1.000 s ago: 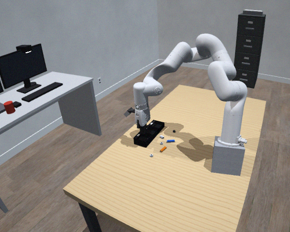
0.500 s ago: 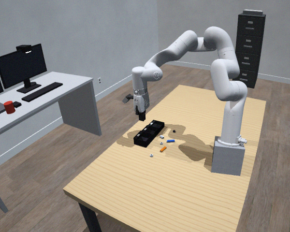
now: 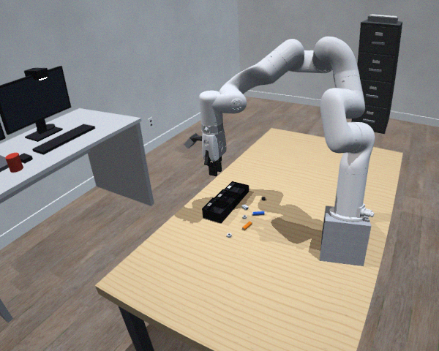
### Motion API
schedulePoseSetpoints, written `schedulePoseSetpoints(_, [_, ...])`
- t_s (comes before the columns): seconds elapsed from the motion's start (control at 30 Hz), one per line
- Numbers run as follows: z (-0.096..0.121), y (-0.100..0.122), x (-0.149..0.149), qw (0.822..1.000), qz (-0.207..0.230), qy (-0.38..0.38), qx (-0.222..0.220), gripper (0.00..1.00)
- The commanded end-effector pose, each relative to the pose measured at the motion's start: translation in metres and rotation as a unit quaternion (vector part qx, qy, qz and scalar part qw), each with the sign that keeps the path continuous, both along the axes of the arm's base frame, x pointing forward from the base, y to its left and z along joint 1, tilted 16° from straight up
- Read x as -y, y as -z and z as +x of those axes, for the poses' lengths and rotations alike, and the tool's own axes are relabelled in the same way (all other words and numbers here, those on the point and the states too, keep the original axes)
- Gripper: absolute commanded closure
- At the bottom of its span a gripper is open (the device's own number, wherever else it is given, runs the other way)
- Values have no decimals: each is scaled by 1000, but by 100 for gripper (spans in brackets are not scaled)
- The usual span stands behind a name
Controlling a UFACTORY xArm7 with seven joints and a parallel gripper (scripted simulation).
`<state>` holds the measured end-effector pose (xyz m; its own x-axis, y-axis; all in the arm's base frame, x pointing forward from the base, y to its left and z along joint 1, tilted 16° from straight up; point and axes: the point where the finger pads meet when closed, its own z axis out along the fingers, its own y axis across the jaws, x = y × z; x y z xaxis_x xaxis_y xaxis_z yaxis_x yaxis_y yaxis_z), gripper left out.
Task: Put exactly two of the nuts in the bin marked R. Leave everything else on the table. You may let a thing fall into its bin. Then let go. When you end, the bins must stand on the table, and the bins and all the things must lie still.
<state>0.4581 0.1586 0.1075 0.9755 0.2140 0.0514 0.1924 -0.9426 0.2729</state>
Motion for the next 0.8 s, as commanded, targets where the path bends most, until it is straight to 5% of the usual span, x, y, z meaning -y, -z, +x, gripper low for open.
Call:
schedulePoseSetpoints(0.0, [-16,23,-8,997,-8,-76,-19,70])
schedulePoseSetpoints(0.23, [-37,58,-16,983,-19,-178,-47,70])
schedulePoseSetpoints(0.57, [-81,127,-32,932,-37,-348,-94,70])
schedulePoseSetpoints(0.63, [-81,127,-32,932,-37,-348,-94,70])
schedulePoseSetpoints(0.67, [-86,134,-34,911,-42,-395,-107,70])
schedulePoseSetpoints(0.77, [-96,151,-38,895,-45,-428,-116,70])
